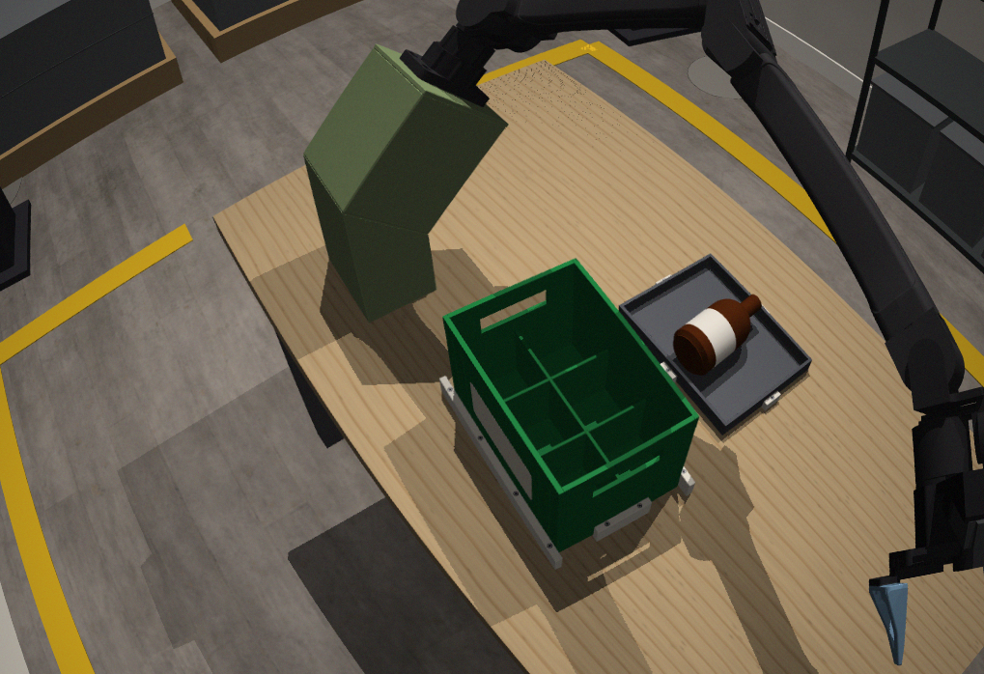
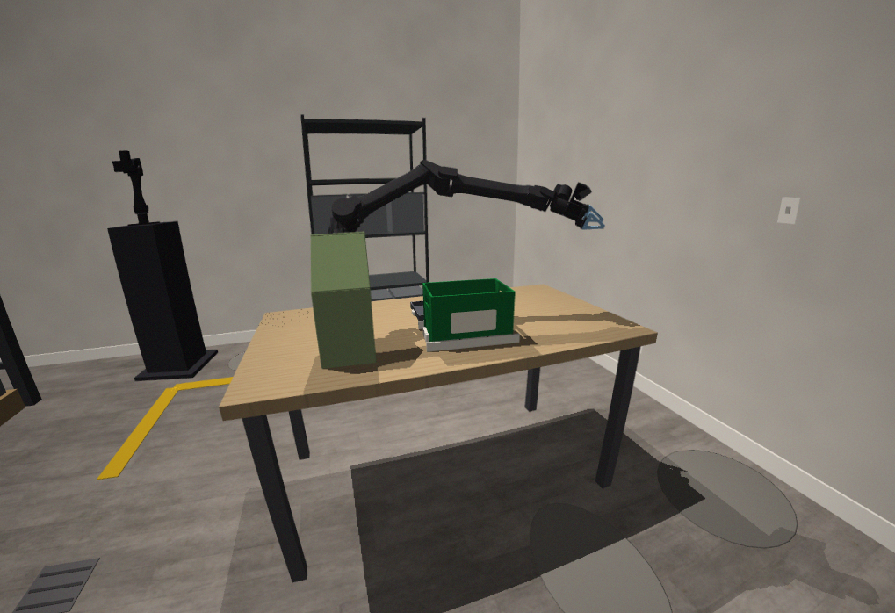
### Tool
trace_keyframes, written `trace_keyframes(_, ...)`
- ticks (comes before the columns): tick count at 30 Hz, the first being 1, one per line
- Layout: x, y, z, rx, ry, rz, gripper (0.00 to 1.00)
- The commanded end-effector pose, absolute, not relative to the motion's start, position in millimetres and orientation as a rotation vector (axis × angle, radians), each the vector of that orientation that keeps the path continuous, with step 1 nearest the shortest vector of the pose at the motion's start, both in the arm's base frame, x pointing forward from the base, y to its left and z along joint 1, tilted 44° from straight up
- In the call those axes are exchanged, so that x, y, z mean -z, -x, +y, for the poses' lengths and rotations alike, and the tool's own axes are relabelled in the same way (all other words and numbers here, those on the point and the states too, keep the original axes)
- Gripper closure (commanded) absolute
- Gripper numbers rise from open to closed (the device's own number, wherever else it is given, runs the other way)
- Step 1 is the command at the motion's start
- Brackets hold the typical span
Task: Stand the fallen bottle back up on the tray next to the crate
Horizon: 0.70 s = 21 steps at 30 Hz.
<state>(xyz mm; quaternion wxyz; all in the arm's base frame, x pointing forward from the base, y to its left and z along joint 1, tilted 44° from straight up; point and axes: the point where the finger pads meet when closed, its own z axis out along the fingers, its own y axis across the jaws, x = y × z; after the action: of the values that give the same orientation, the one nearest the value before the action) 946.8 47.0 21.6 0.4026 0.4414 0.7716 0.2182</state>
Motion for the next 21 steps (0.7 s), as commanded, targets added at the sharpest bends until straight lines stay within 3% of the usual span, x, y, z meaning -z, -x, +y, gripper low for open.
trace_keyframes(1,-31.7,-949.3,39.4,-0.553,-1.117,1.932,0.0)
trace_keyframes(17,-31.7,-949.3,39.4,-0.553,-1.117,1.932,0.0)
trace_keyframes(18,-92.1,-964.2,8.2,-0.579,-1.107,1.833,0.0)
trace_keyframes(21,-59.8,-950.1,12.1,-0.565,-1.149,1.891,0.0)
